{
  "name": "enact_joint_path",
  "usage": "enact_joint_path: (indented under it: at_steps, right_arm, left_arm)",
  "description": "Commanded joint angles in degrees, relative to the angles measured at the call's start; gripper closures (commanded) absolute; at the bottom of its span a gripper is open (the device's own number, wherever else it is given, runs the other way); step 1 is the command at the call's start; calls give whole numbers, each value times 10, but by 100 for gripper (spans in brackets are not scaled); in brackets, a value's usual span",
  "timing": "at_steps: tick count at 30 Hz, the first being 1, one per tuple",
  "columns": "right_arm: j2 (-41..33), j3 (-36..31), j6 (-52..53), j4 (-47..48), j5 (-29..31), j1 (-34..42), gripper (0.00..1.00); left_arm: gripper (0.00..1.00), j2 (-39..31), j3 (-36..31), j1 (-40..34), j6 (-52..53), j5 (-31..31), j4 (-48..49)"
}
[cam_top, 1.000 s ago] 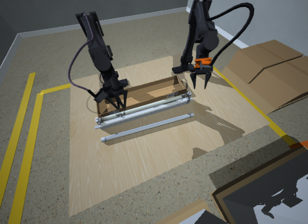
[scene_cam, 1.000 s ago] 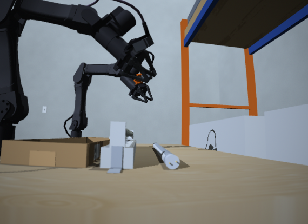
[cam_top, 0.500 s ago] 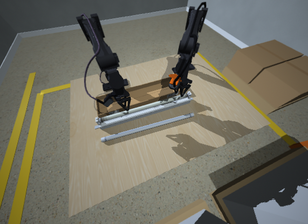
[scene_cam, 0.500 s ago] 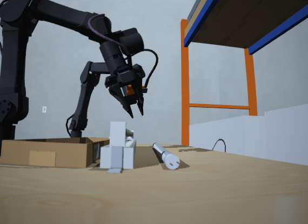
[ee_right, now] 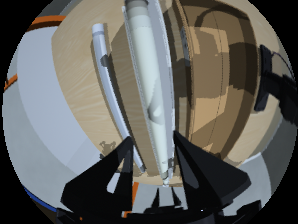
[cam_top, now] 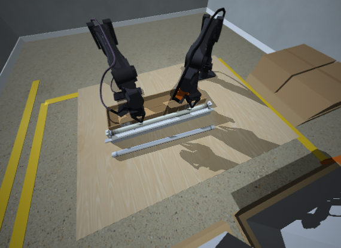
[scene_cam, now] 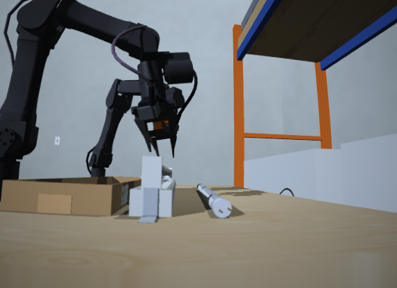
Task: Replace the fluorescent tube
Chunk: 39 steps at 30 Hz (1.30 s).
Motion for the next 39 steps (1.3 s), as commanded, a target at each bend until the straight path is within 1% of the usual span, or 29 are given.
enact_joint_path:
  at_steps: [1,2,3,5,6,9,11,12,13,15,19,21,25,26,28,29,31,32,33,37,39]
  right_arm:
    - [2,-17,-10,-20,7,2,51]
    - [-1,-14,-10,-19,7,0,51]
    - [-15,-17,-10,-18,8,3,51]
    - [-15,-12,-10,-18,9,3,51]
    - [-16,-24,-9,-17,9,6,51]
    - [-9,-5,-9,-17,9,6,51]
    - [-9,-5,-9,-17,9,6,51]
    - [6,-30,-6,26,9,1,51]
    - [11,-35,-8,33,9,1,51]
    - [11,-45,-8,43,10,-4,51]
    - [18,-61,-9,68,10,-9,51]
    - [22,-68,-9,81,10,0,51]
    - [29,-83,-9,106,10,-9,51]
    - [30,-78,-9,88,10,-7,51]
    - [30,-78,-9,88,10,-7,51]
    - [29,-90,-7,119,10,-4,51]
    - [42,-99,-8,130,10,-10,51]
    - [41,-103,-9,136,10,-4,51]
    - [40,-93,-9,111,10,1,51]
    - [21,-96,-9,111,9,1,51]
    - [30,-96,-9,109,9,2,51]
  left_arm:
    - [51,-10,14,-10,-8,7,8]
    - [51,-11,18,-9,-8,7,5]
    - [51,-20,1,-8,-8,7,5]
    - [51,-20,1,1,-8,7,5]
    - [51,-20,-14,4,-7,7,5]
    - [51,-22,9,-3,-7,7,8]
    - [51,-22,9,-3,-7,7,8]
    - [51,-7,3,-3,-6,6,5]
    - [51,8,-26,6,3,7,30]
    - [51,10,-33,6,4,7,41]
    - [51,-8,-43,7,7,7,63]
    - [51,15,-57,7,8,7,76]
    - [51,13,-73,11,11,7,96]
    - [51,6,-65,7,10,7,82]
    - [51,6,-65,7,10,7,82]
    - [51,5,-78,9,12,7,106]
    - [51,26,-90,13,13,7,118]
    - [51,24,-93,13,14,8,122]
    - [51,25,-97,13,14,8,126]
    - [51,3,-67,0,7,8,99]
    - [51,4,-72,13,9,7,112]
